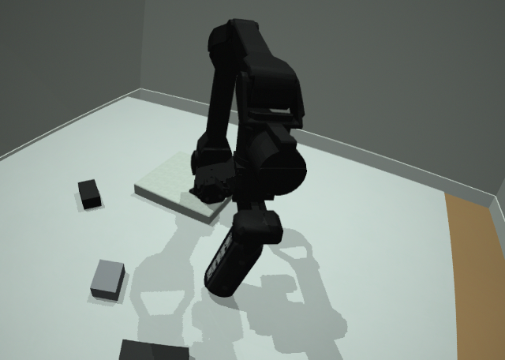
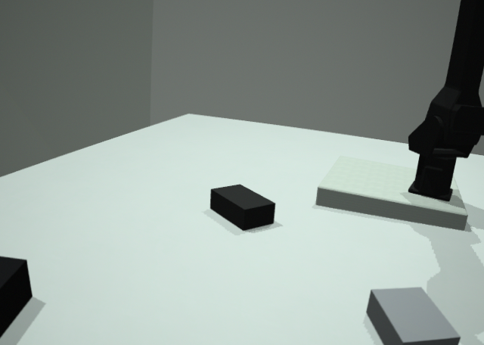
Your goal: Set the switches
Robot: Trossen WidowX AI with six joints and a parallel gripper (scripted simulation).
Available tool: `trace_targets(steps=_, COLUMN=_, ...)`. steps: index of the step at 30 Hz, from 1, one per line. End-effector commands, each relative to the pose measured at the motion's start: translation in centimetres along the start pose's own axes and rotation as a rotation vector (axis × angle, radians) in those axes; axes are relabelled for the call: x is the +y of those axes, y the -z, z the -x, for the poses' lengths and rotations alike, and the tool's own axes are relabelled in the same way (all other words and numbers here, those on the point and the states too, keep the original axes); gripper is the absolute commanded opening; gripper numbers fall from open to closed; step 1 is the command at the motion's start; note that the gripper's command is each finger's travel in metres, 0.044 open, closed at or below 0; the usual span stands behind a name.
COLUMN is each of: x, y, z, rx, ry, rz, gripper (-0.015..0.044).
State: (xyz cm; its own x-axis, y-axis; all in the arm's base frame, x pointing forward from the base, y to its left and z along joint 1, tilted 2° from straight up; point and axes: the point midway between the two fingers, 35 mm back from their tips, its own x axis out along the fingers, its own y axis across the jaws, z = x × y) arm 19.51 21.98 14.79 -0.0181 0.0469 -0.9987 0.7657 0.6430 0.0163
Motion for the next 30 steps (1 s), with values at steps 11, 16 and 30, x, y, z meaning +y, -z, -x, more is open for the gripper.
trace_targets(steps=11, x=0.1, y=-1.8, z=0.0, rx=-0.015, ry=0.001, rz=-0.004, gripper=0.0338)
trace_targets(steps=16, x=0.1, y=-2.2, z=0.0, rx=-0.015, ry=0.001, rz=-0.004, gripper=0.0338)
trace_targets(steps=30, x=0.1, y=-3.4, z=0.0, rx=-0.016, ry=0.001, rz=-0.004, gripper=0.0338)
